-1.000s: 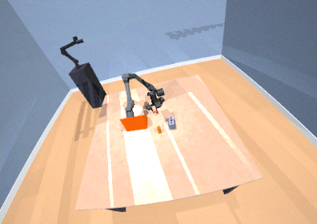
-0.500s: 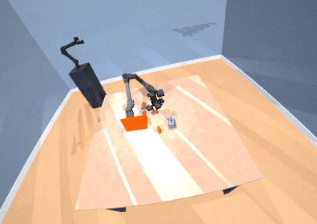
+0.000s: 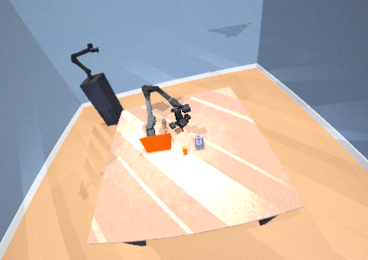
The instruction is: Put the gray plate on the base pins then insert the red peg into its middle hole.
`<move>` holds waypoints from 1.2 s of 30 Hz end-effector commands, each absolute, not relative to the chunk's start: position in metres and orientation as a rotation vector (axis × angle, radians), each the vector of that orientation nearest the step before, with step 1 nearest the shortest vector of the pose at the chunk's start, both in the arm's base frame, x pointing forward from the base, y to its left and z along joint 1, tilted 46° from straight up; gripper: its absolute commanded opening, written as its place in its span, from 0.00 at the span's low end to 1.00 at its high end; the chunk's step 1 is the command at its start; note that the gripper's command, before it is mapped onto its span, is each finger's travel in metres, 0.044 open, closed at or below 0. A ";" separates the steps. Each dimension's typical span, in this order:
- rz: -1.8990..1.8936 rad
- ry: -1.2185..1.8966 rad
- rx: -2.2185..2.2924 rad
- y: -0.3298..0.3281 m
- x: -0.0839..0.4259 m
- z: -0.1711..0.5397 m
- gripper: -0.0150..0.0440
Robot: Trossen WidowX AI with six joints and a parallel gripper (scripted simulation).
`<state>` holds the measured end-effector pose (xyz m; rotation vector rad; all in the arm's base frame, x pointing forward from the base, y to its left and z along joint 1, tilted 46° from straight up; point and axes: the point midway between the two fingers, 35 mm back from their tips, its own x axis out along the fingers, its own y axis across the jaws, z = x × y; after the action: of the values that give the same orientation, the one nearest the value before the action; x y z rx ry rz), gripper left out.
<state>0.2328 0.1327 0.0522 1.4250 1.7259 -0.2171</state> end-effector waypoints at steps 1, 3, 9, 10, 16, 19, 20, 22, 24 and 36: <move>-0.222 1.725 1.425 0.131 0.233 0.052 0.25; -0.224 1.724 1.424 0.129 0.234 0.054 0.25; -0.230 1.721 1.419 0.115 0.237 0.065 0.25; -0.231 1.720 1.418 0.113 0.237 0.067 0.25; -0.235 1.719 1.415 0.098 0.239 0.078 0.25; -0.236 1.719 1.415 0.091 0.239 0.084 0.25; -0.236 1.719 1.415 0.089 0.239 0.086 0.25; -0.236 1.720 1.415 0.084 0.240 0.090 0.25; -0.235 1.720 1.415 0.079 0.240 0.094 0.25; -0.236 1.722 1.421 0.069 0.252 0.093 0.25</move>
<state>0.2440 0.0735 0.0952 1.4244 1.7262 -0.2375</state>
